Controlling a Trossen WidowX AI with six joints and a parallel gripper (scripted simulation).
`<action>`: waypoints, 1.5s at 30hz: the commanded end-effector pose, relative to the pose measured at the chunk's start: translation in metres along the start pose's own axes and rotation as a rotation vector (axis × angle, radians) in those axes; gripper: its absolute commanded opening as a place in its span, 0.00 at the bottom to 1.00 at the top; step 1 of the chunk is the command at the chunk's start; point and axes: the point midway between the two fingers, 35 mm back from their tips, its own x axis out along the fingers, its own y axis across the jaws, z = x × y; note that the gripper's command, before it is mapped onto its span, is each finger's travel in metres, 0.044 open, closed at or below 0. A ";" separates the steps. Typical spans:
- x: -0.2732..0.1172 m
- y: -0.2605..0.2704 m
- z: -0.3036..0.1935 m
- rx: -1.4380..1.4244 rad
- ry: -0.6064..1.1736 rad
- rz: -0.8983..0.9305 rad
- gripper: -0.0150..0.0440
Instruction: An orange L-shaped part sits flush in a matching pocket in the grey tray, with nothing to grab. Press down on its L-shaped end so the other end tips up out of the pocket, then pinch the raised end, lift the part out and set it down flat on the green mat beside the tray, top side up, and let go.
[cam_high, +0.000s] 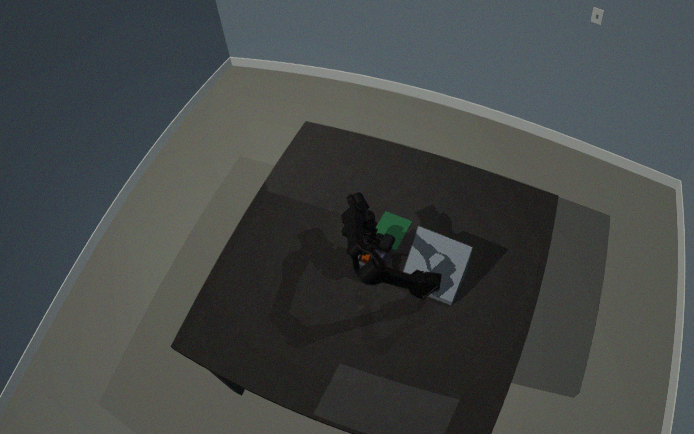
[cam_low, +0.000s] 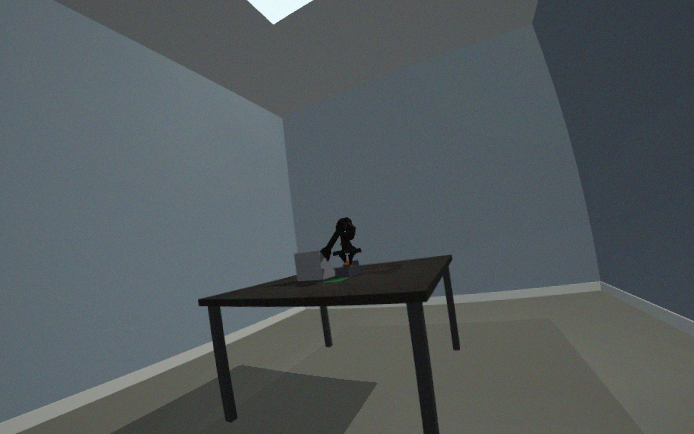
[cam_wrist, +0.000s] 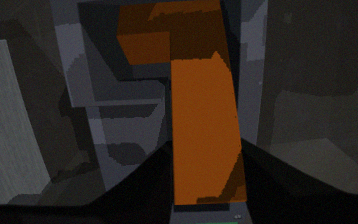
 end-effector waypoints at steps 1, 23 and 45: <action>-0.004 -0.001 0.000 -0.002 0.001 -0.001 0.25; -0.038 0.001 0.000 0.007 -0.004 0.000 0.25; -0.073 0.001 -0.001 0.008 -0.004 0.000 0.25</action>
